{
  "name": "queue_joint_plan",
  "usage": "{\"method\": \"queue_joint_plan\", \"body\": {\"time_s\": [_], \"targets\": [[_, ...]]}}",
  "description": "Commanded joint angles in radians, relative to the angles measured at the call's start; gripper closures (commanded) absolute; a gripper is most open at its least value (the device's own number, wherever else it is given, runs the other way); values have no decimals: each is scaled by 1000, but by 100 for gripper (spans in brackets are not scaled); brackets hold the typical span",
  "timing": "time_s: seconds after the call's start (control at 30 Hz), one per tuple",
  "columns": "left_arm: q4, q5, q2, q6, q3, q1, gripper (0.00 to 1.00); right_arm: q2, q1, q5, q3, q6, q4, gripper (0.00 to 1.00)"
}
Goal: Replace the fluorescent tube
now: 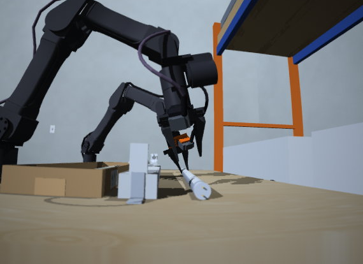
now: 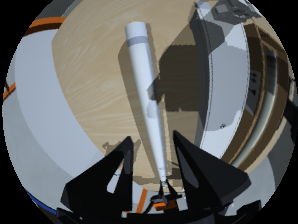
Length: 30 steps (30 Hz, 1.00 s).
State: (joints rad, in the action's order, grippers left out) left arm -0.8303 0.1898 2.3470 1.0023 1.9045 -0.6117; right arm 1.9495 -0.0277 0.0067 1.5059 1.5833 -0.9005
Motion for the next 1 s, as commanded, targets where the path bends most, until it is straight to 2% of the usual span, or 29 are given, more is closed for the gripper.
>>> {"method": "queue_joint_plan", "body": {"time_s": [0.0, 0.13, 0.3, 0.4, 0.57, 0.6, 0.63, 0.8, 0.83, 0.97], "targets": [[11, -2, -16, -5, 25, 1, 89, 24, 64, 12, 54, 68, -58, 51], [11, -2, -16, -5, 25, 1, 89, 61, 107, 47, 121, 168, -145, 51], [11, -2, -16, -5, 25, 1, 89, 77, 82, 41, 144, 121, -137, 51], [11, -2, -16, -5, 25, 1, 89, 82, 128, 10, 143, 98, -117, 51], [11, -2, -16, -5, 25, 1, 89, 70, 109, 24, 154, 98, -118, 51], [11, -2, -16, -5, 25, 1, 89, 70, 108, 24, 147, 98, -118, 51], [11, -2, -16, -5, 25, 1, 89, 95, 116, 19, 77, 99, -49, 51], [11, -2, -16, -5, 25, 1, 89, 97, 108, 19, 75, 99, -64, 51], [11, -2, -16, -5, 25, 1, 89, 102, 110, 14, 62, 106, -12, 51], [11, -2, -16, -5, 25, 1, 89, 120, 113, 19, 42, 117, 26, 51]]}}
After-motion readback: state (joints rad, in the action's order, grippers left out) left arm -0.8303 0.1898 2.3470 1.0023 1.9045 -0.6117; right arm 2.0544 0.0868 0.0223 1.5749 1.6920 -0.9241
